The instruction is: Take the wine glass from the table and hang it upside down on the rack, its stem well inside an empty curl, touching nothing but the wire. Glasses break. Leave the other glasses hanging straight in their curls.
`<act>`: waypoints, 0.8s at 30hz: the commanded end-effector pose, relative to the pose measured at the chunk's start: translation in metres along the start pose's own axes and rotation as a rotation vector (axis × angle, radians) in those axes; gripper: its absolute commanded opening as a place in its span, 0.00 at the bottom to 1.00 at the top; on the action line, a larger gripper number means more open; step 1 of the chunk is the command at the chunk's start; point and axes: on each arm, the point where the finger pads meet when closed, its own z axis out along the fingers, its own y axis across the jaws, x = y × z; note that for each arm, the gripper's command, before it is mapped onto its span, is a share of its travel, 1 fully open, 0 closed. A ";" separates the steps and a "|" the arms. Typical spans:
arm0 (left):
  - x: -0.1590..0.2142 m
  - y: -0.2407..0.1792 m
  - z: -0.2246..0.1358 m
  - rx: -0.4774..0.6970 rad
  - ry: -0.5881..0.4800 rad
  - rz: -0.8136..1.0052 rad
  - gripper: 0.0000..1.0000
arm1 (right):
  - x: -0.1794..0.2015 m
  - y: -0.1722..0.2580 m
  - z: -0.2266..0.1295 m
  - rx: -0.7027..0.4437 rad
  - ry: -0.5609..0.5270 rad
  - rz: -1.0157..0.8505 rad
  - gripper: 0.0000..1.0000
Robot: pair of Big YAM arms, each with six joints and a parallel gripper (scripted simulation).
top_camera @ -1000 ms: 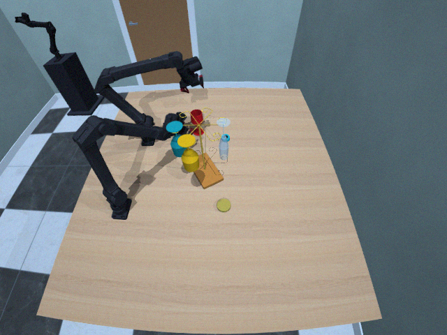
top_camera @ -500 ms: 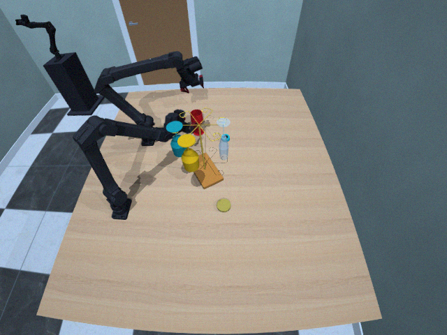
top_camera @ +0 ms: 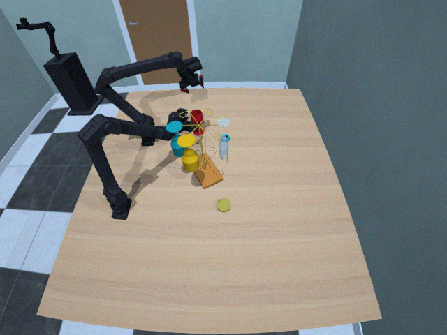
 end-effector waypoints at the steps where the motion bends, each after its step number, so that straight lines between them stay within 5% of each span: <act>1: -0.006 -0.009 -0.012 0.040 -0.010 -0.009 1.00 | -0.028 0.003 0.021 -0.011 -0.059 -0.024 1.00; 24: -0.006 -0.009 -0.012 0.040 -0.010 -0.009 1.00 | -0.025 0.011 0.052 -0.020 -0.046 -0.026 1.00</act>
